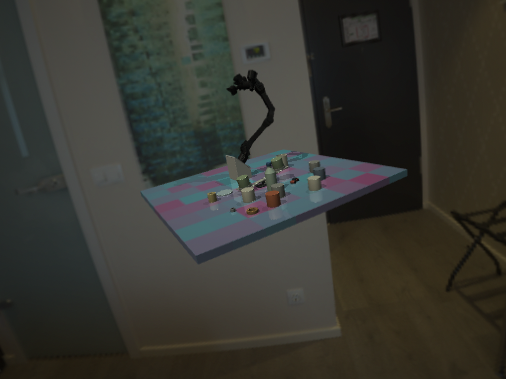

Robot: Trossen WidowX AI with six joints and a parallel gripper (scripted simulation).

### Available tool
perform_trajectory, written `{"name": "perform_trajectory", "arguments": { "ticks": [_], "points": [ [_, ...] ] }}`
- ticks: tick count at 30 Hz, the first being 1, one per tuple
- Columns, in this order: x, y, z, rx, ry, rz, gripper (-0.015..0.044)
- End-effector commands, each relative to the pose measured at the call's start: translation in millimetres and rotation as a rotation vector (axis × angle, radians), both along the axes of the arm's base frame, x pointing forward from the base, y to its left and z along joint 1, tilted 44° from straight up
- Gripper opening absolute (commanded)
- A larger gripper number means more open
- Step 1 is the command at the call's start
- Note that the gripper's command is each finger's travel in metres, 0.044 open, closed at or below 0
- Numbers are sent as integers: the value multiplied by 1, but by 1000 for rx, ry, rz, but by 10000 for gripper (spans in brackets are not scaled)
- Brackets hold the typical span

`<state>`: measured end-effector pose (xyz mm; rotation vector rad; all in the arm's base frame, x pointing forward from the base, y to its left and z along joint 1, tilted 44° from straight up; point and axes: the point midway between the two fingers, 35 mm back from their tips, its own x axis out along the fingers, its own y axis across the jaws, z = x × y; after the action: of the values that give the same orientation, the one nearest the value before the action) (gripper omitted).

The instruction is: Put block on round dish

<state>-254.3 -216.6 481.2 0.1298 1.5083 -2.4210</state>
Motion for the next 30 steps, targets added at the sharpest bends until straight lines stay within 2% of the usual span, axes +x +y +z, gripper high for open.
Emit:
{"name": "perform_trajectory", "arguments": {
  "ticks": [1,16,30],
  "points": [
    [9,-31,-31,74,-70,132,440],
    [69,-101,-130,276,-309,539,440],
    [153,-124,-218,436,-574,897,440]
  ]
}}
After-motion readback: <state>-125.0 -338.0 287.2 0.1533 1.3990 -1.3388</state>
